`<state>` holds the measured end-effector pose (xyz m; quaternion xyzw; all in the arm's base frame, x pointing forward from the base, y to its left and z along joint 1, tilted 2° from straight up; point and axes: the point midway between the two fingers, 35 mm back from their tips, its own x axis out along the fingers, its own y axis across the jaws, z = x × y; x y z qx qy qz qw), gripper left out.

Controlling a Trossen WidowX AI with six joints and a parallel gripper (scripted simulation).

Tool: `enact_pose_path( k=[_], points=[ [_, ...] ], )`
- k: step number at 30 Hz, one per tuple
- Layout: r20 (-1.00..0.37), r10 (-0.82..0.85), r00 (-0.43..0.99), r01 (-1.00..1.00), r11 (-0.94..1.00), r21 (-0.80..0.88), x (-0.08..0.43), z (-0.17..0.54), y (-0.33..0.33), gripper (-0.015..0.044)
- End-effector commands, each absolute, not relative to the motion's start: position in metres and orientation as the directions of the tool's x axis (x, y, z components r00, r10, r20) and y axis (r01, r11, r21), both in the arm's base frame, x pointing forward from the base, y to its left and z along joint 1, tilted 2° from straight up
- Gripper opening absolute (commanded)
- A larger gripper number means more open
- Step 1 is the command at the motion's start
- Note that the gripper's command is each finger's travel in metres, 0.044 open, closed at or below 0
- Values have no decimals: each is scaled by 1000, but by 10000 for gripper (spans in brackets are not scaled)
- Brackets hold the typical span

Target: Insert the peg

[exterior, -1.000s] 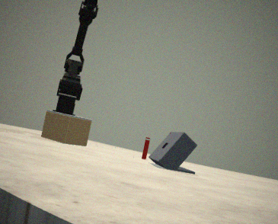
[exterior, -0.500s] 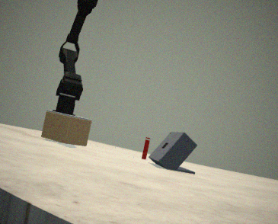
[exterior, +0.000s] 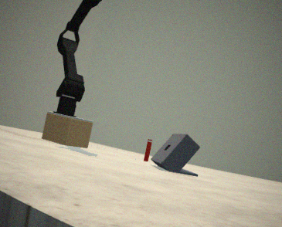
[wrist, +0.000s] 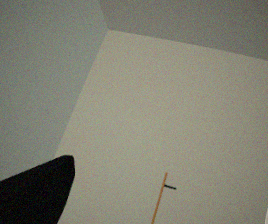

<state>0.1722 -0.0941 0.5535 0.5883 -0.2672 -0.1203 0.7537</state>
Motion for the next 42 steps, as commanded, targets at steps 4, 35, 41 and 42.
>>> enact_pose_path(
  k=[4,35,41,42],
  points=[
    [174,-423,889,-39,309,950,211,529,-90,440],
    [-360,-98,928,356,517,779,350,372,-16,440],
    [-465,-37,884,394,592,703,366,334,7,440],
    [-483,-28,875,400,605,689,368,328,11,440]
  ],
)
